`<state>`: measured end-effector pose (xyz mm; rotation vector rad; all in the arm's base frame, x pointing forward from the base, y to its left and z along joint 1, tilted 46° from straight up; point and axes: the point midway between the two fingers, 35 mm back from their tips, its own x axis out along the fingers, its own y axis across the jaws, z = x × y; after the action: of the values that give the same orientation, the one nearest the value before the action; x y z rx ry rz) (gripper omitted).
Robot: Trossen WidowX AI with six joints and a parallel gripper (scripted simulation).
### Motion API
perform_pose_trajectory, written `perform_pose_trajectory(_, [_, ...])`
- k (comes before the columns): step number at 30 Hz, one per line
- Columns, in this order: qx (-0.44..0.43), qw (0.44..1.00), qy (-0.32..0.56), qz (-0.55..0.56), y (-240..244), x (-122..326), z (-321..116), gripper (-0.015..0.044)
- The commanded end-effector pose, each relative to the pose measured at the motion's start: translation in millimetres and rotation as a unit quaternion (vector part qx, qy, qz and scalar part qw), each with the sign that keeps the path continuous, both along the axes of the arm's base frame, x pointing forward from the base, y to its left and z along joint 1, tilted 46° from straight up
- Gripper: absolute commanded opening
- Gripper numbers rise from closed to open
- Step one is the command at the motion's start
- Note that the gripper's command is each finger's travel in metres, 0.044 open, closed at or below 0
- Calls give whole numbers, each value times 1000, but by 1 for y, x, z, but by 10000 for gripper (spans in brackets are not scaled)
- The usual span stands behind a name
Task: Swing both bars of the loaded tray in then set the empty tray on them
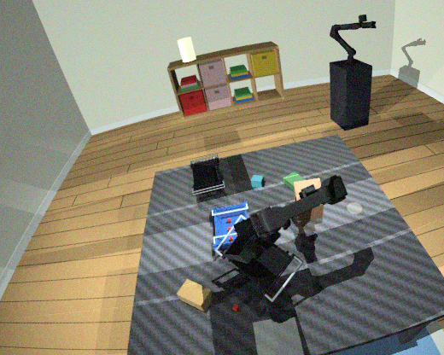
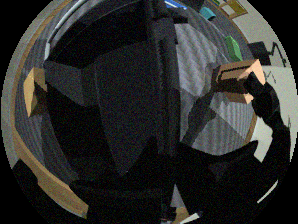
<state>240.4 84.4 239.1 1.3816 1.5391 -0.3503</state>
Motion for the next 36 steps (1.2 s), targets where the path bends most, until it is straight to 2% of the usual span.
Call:
perform_pose_trajectory(1, [4, 1000, 3, -19, -14, 14, -2, 0])
perform_pose_trajectory(19, [23, 994, 65, -87, -71, 54, -42, 0])
perform_pose_trajectory(36, [56, 980, 117, -152, -133, 72, -85, 0])
